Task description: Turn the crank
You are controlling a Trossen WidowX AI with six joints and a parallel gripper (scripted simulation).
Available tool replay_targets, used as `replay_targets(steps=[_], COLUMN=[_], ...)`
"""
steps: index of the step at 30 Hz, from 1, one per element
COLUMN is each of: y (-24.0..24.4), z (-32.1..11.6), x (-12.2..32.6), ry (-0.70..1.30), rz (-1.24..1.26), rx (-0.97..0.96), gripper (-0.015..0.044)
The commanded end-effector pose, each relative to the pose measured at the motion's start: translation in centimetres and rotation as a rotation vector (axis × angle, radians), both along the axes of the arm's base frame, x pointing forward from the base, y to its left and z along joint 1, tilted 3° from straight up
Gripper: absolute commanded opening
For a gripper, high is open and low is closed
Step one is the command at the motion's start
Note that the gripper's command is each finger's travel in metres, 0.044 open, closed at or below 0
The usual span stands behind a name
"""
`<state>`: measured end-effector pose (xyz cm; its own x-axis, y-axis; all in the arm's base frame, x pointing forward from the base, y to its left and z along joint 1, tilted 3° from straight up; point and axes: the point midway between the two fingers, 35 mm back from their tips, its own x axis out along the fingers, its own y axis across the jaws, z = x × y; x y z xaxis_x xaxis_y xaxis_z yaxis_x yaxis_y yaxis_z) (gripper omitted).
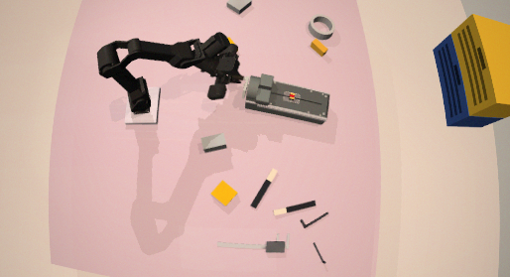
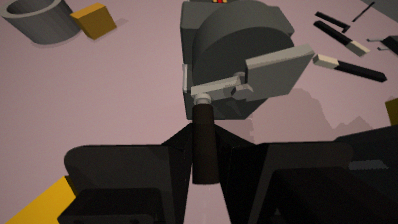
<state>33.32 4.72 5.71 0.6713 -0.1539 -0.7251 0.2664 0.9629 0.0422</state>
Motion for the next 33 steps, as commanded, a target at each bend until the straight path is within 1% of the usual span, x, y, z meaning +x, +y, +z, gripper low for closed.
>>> replay_targets(steps=[1, 15, 18, 25, 29, 33], y=[0.0, 0.0, 0.0, -0.2, -0.2, -0.3], z=[0.0, 0.0, 0.8, 4.7, 5.4, 7.7], x=[0.0, 0.0, 0.1, 0.1, 0.2, 0.5], ry=[0.0, 0.0, 0.0, 0.0, 0.0, 0.0], rz=[0.0, 0.0, 0.0, 0.0, 0.0, -0.001], rx=[0.0, 0.0, 0.0, 0.001, 0.001, 0.0], gripper=[0.0079, 0.044, 0.044, 0.044, 0.044, 0.044])
